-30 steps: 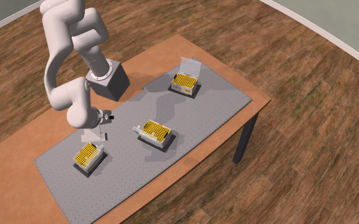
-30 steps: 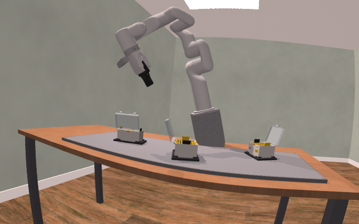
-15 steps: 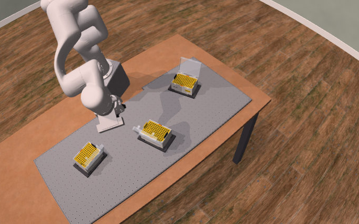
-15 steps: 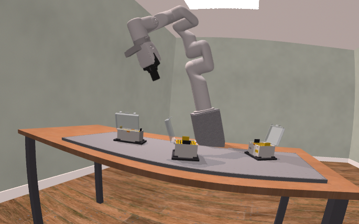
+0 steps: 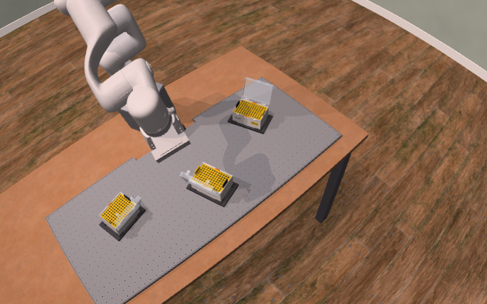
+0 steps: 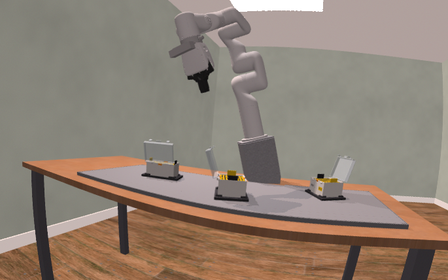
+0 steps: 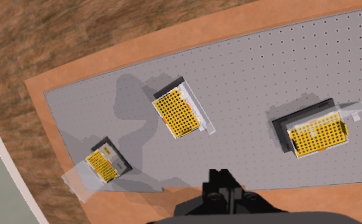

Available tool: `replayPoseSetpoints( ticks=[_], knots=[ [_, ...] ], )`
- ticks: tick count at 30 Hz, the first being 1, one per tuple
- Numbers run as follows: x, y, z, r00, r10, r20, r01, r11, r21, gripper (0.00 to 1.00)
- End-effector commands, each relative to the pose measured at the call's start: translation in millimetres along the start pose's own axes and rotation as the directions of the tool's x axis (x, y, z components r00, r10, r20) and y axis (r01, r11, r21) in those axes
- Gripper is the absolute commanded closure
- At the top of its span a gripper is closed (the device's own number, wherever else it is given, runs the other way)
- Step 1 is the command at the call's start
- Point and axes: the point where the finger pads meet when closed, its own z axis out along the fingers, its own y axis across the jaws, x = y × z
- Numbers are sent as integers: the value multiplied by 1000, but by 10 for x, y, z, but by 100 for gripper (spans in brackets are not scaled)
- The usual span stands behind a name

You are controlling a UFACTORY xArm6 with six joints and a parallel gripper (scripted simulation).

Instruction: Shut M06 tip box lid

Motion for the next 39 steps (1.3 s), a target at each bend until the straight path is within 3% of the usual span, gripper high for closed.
replayPoseSetpoints(
  ticks=[1, 11, 16, 18, 27, 29, 39],
  knots=[
    [-2, -147, -55, 996, -81, -44, 80, 997, -10, 100],
    [-65, -553, -170, 957, -262, -128, 259, 965, -41, 100],
    [-79, -629, -191, 957, -262, -128, 259, 965, -41, 100],
    [-108, -695, -120, 961, -268, -70, 266, 963, -38, 100],
    [-209, -936, 131, 961, -268, -70, 266, 963, -38, 100],
    [-248, -996, 202, 962, -272, -12, 271, 961, -44, 100],
    [-384, -1212, 451, 962, -272, -12, 271, 961, -43, 100]
  ],
)
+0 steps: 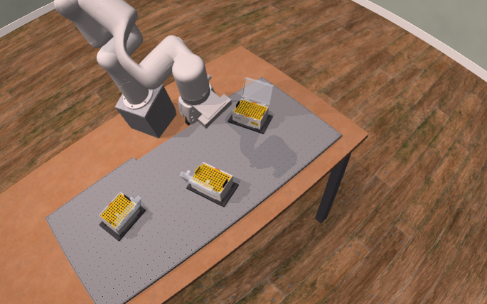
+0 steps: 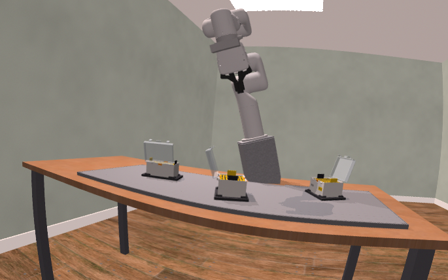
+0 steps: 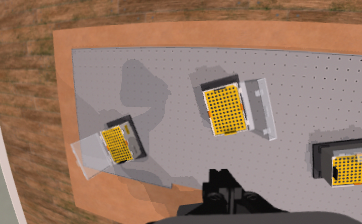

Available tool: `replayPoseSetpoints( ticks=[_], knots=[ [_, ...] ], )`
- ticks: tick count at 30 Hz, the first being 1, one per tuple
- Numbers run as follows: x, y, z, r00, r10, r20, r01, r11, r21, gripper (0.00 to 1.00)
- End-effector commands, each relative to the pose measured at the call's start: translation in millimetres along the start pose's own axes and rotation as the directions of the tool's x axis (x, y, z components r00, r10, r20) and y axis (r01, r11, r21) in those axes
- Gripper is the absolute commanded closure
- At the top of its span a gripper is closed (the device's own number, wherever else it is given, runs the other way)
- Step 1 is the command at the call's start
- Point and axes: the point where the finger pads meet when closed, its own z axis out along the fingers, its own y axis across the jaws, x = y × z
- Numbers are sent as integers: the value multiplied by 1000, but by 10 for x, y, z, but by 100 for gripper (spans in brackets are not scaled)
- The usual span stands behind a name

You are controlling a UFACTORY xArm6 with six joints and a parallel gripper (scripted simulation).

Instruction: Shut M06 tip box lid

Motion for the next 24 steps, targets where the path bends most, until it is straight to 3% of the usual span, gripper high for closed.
replayPoseSetpoints(
  ticks=[1, 3, 12, 14, 22, 24],
  knots=[
    [-19, -112, 86, 1000, -1, -2, 1, 1000, 0, 100],
    [-52, -179, 154, 999, -5, 54, 6, 1000, -15, 100],
    [-164, -414, 387, 998, -5, 55, 6, 1000, -14, 100],
    [-207, -475, 455, 994, -7, 109, 11, 999, -38, 100],
    [-352, -683, 683, 994, -7, 109, 11, 999, -38, 100],
    [-406, -736, 750, 987, -5, 160, 17, 997, -70, 100]
  ],
)
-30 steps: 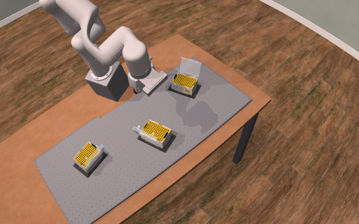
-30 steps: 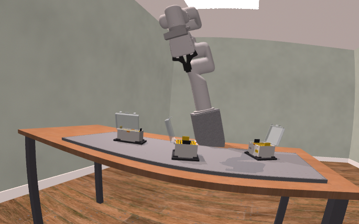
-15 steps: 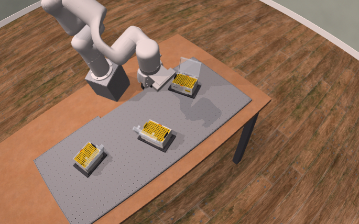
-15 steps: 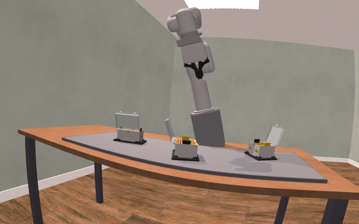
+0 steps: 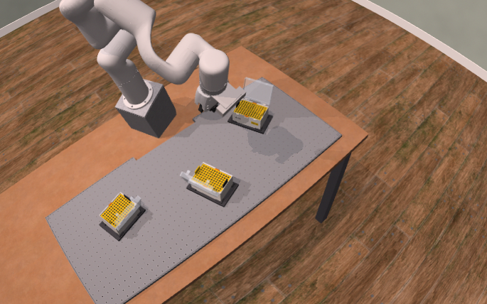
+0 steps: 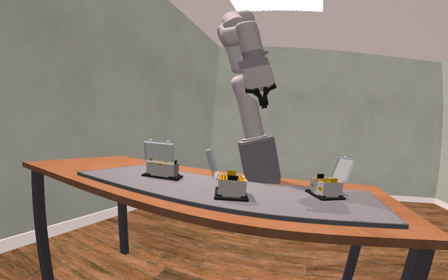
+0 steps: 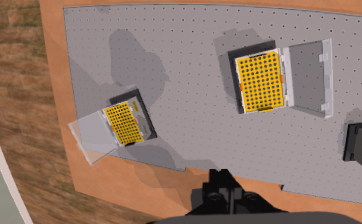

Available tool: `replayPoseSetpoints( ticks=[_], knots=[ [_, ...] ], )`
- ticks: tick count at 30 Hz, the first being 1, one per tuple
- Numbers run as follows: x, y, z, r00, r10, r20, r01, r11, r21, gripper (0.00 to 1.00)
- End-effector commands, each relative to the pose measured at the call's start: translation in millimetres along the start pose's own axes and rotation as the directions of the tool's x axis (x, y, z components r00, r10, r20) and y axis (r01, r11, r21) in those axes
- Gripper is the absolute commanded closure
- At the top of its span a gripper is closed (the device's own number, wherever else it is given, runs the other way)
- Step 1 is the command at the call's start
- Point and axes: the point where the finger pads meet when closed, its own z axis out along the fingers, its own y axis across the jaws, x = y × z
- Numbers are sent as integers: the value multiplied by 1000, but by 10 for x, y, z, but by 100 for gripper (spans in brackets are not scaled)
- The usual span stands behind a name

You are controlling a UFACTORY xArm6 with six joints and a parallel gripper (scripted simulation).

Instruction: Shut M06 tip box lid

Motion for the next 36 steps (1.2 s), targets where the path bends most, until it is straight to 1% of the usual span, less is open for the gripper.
replayPoseSetpoints(
  ticks=[1, 2, 4, 8, 10, 12, 18, 21, 23, 29, 31, 33, 36],
  knots=[
    [-69, -141, 134, 999, -1, 43, 2, 1000, -29, 100],
    [-90, -169, 169, 999, -1, 43, 2, 1000, -29, 100],
    [-90, -169, 169, 999, -1, 43, 2, 1000, -29, 100],
    [-178, -283, 308, 999, -1, 43, 2, 1000, -29, 100],
    [-192, -301, 330, 999, -1, 43, 2, 1000, -29, 100],
    [-245, -348, 401, 996, 2, 91, 4, 998, -70, 100],
    [-403, -492, 612, 996, 2, 91, 4, 998, -70, 100],
    [-414, -502, 627, 996, 2, 91, 4, 998, -70, 100],
    [-475, -540, 698, 991, 9, 132, 7, 993, -119, 100],
    [-657, -652, 909, 991, 9, 133, 7, 993, -119, 100],
    [-663, -656, 917, 991, 9, 133, 7, 993, -119, 100],
    [-730, -682, 987, 986, 19, 167, 10, 985, -174, 100],
    [-831, -720, 1092, 986, 20, 167, 10, 985, -174, 100]
  ],
)
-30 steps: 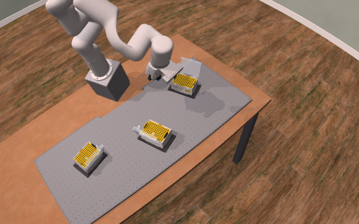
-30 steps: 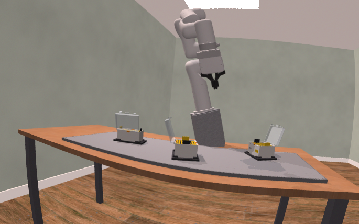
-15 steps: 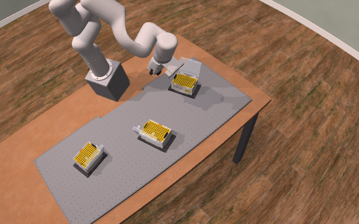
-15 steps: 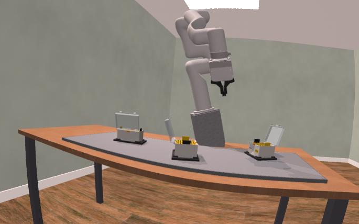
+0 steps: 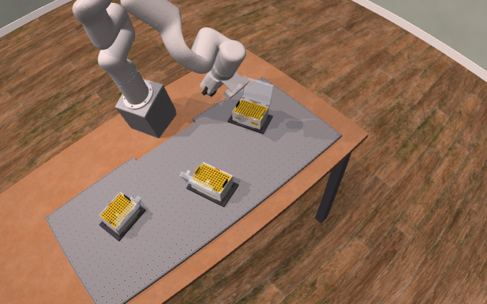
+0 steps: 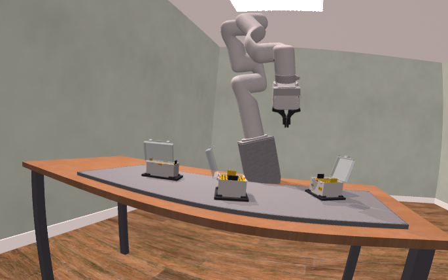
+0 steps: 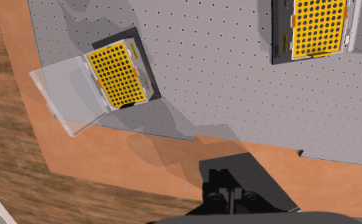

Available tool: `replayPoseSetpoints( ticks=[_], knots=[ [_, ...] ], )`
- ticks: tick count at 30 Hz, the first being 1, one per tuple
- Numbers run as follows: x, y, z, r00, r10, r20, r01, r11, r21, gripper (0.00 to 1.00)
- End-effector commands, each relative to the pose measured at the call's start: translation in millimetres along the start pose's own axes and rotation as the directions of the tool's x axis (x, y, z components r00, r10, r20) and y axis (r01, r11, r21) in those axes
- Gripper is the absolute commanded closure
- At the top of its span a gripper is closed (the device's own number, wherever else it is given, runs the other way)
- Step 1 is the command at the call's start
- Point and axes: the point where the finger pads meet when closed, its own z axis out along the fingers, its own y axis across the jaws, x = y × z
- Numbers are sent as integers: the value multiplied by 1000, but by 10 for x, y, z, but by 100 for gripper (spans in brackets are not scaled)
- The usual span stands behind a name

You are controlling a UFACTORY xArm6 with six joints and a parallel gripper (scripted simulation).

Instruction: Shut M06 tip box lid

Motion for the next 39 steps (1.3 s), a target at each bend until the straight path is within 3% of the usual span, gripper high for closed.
replayPoseSetpoints(
  ticks=[1, 6, 8, 14, 21, 39],
  knots=[
    [-100, -84, 134, 1000, 2, 15, -2, 1000, -24, 100],
    [-182, -138, 245, 1000, 2, 15, -2, 1000, -24, 100],
    [-244, -162, 322, 999, 11, 42, -8, 996, -84, 100],
    [-418, -231, 540, 999, 12, 44, -8, 996, -86, 100],
    [-417, -231, 539, 999, 12, 44, -8, 996, -86, 100],
    [-51, -165, 1249, 999, 12, 44, -8, 996, -86, 100]
  ],
)
